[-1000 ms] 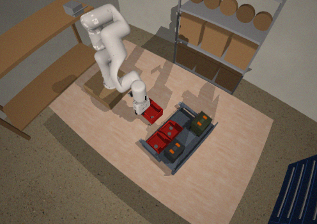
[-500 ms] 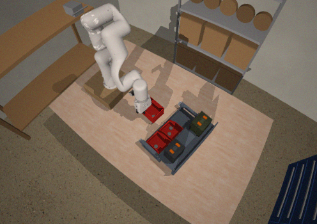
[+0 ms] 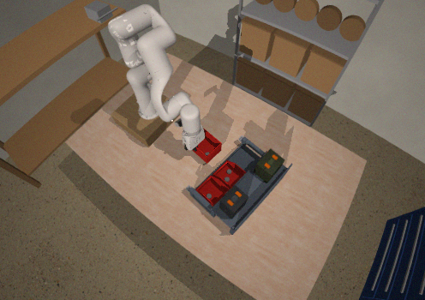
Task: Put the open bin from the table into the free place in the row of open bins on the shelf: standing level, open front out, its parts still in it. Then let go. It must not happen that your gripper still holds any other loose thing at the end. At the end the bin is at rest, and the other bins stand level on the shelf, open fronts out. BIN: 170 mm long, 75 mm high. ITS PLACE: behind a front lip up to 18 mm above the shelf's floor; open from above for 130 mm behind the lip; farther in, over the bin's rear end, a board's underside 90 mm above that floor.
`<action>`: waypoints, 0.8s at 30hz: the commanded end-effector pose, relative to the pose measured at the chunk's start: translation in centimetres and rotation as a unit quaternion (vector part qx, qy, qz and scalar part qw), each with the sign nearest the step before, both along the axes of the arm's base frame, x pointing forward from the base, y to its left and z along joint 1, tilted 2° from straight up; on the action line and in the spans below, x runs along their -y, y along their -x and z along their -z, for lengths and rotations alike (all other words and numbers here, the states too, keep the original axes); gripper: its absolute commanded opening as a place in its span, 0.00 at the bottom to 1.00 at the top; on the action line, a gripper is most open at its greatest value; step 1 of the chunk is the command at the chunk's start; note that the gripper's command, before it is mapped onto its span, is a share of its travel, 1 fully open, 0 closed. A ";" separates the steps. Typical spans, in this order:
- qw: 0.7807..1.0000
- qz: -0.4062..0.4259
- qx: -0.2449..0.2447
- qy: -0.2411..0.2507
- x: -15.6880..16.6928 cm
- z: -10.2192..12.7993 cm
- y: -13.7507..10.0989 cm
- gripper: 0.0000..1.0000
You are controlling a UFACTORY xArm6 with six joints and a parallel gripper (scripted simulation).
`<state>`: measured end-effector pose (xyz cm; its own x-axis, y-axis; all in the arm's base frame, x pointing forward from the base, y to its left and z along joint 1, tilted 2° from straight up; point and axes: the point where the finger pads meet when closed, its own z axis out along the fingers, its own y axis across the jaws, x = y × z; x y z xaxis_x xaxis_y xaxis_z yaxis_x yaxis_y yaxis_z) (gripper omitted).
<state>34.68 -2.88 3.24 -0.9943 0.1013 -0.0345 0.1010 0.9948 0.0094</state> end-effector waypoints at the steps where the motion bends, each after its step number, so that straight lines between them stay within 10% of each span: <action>1: 1.000 0.000 0.002 0.000 -0.8 -0.1 -0.2 0.00; 24: 1.000 0.000 0.002 0.000 -2.9 -0.1 -0.3 0.00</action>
<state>34.83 -0.19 3.19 -0.9944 0.0997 -0.0345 0.0994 0.9950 0.0100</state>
